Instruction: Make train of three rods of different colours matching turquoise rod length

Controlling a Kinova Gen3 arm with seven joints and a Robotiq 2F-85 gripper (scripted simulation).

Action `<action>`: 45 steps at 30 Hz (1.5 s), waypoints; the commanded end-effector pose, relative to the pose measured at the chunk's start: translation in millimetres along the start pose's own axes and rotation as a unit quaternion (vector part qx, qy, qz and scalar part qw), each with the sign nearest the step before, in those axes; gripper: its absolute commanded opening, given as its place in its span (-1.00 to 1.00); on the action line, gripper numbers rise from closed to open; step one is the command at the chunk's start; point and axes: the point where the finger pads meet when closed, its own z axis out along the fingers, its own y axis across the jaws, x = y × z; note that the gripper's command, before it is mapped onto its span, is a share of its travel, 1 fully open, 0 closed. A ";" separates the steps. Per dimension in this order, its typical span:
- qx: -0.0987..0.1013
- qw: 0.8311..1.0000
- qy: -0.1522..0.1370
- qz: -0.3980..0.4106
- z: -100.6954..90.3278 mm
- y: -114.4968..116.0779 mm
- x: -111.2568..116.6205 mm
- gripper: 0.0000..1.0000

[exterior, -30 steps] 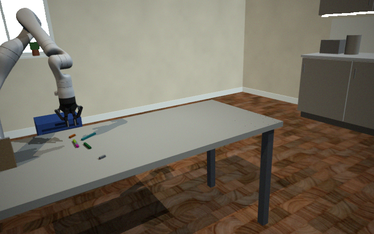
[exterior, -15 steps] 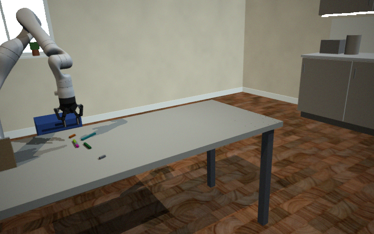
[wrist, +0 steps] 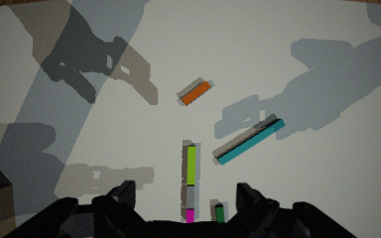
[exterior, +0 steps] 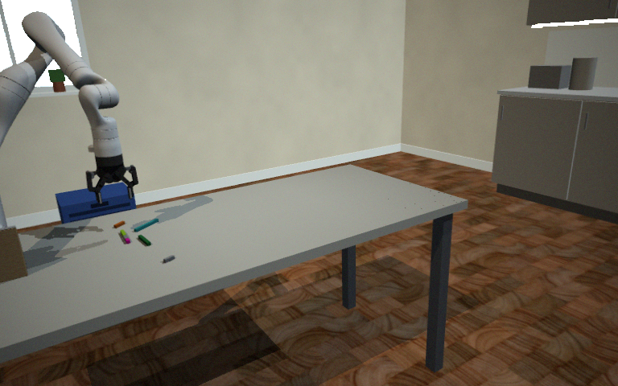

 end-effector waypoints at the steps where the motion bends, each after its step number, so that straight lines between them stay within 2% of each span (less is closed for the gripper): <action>1: -0.008 1.000 -0.004 -0.002 -16.3 4.6 -0.9 1.00; 3: -0.008 1.000 -0.004 -0.002 -16.3 4.6 -0.9 1.00; 11: -0.008 1.000 -0.004 -0.002 -57.1 3.9 -0.6 1.00; 17: -0.008 1.000 -0.004 -0.002 -73.3 3.6 -0.5 1.00; 45: -0.008 1.000 -0.004 -0.002 -74.9 3.6 -0.5 1.00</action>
